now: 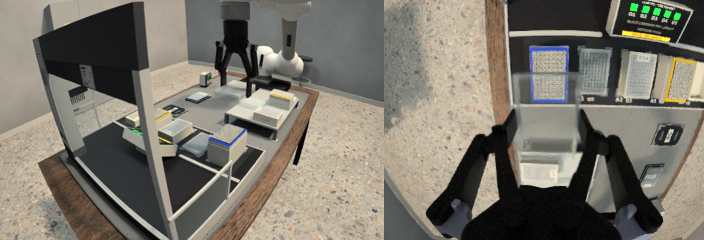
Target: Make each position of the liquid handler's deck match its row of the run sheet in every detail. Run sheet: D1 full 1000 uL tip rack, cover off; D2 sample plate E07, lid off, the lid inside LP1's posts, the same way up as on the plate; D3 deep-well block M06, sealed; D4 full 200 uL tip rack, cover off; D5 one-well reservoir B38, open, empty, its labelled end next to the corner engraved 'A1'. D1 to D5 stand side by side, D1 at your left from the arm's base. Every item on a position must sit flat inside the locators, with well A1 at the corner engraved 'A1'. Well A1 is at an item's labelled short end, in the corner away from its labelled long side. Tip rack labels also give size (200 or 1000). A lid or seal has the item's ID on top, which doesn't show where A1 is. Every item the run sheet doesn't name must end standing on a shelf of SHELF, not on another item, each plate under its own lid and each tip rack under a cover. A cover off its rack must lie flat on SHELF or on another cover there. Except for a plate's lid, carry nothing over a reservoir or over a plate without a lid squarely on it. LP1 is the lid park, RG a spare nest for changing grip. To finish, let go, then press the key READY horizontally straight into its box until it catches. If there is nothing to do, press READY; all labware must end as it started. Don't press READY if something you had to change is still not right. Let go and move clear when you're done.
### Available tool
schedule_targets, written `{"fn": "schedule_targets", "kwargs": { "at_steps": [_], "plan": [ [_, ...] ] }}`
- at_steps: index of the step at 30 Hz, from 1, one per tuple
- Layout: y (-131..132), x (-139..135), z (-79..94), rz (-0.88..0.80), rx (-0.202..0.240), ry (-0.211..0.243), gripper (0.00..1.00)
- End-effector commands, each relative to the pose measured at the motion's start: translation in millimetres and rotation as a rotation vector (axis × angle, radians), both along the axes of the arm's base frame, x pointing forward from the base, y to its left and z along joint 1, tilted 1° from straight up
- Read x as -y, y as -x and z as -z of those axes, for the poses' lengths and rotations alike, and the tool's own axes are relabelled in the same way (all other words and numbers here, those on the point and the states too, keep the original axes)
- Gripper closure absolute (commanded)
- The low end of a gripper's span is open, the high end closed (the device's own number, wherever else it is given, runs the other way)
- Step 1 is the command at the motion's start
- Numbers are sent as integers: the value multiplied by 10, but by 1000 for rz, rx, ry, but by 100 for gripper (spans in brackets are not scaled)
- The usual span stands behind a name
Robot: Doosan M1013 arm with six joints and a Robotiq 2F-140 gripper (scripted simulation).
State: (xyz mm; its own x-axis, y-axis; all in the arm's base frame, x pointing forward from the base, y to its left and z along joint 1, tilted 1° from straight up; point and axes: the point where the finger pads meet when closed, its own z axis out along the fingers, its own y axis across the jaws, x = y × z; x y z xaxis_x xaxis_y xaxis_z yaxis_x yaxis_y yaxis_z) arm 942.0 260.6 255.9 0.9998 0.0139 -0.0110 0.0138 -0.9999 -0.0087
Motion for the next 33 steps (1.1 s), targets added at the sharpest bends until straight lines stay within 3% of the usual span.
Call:
{"fn": "schedule_targets", "kwargs": {
  "at_steps": [1, 24, 33],
  "plan": [
    [143, -2, -19, 0, 3, -1, 90],
    [1193, -1, -26, 0, 3, -1, 90],
    [1210, -1, -26, -120, 4, -3, 90]
  ]
}}
